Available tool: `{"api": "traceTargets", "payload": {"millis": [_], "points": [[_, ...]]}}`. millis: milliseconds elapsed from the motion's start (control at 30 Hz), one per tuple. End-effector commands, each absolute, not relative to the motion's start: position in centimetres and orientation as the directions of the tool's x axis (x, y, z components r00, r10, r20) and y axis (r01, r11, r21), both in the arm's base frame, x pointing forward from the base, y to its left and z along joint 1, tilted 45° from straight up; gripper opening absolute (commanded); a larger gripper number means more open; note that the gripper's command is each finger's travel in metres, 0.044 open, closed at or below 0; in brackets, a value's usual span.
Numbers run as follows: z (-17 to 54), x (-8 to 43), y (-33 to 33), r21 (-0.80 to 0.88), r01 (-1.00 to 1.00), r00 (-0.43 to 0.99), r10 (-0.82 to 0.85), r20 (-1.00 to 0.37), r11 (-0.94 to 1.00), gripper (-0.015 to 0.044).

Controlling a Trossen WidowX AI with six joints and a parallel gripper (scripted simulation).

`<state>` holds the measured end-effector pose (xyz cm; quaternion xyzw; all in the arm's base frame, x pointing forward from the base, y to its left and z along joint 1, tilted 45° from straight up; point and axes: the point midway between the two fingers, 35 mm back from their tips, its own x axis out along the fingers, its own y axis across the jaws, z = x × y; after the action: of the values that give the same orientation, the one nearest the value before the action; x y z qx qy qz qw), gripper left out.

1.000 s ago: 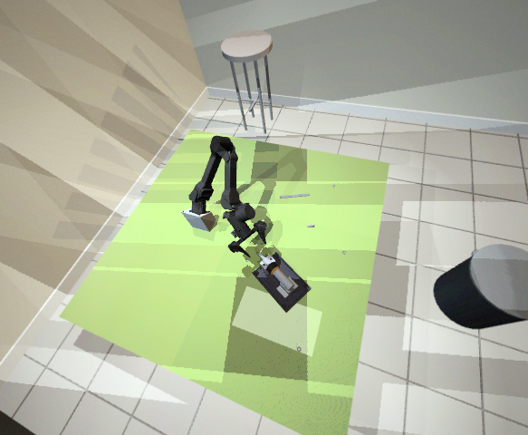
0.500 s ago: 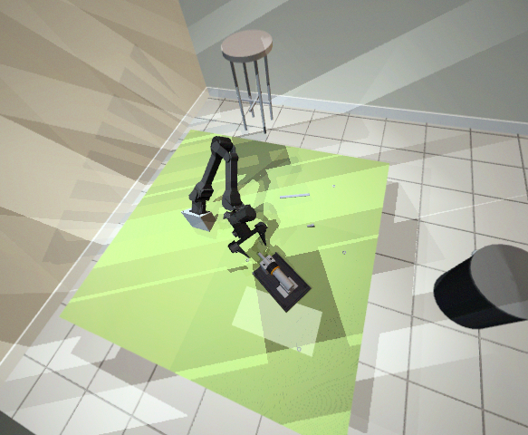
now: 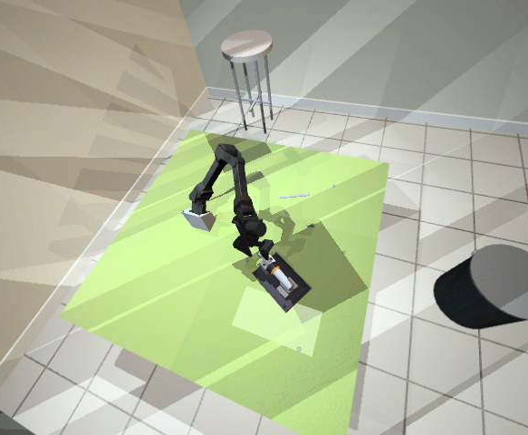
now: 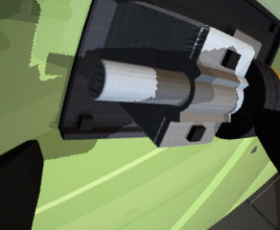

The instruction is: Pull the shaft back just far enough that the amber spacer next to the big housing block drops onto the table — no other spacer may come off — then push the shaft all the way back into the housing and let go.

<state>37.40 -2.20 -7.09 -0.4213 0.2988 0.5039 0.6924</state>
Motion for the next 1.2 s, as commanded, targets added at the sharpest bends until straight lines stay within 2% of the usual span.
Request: {"api": "traceTargets", "payload": {"millis": [0, 67, 200, 433, 1167], "points": [[-7.1, 38.9, -2.9, 0.43, -0.564, 0.087, 0.568, -0.818, 0.705, 0.044], [-6.8, 39.0, -2.9, 0.535, -0.399, 0.037, 0.596, -0.802, 0.745, 0.044], [-6.3, 39.1, -2.9, 0.627, -0.134, -0.021, 0.63, -0.776, 0.767, 0.044], [-5.3, 39.2, -2.8, 0.623, 0.327, -0.103, 0.682, -0.724, 0.711, 0.044], [-5.2, 39.2, -2.8, 0.615, 0.356, -0.108, 0.685, -0.721, 0.704, 0.044]]}}
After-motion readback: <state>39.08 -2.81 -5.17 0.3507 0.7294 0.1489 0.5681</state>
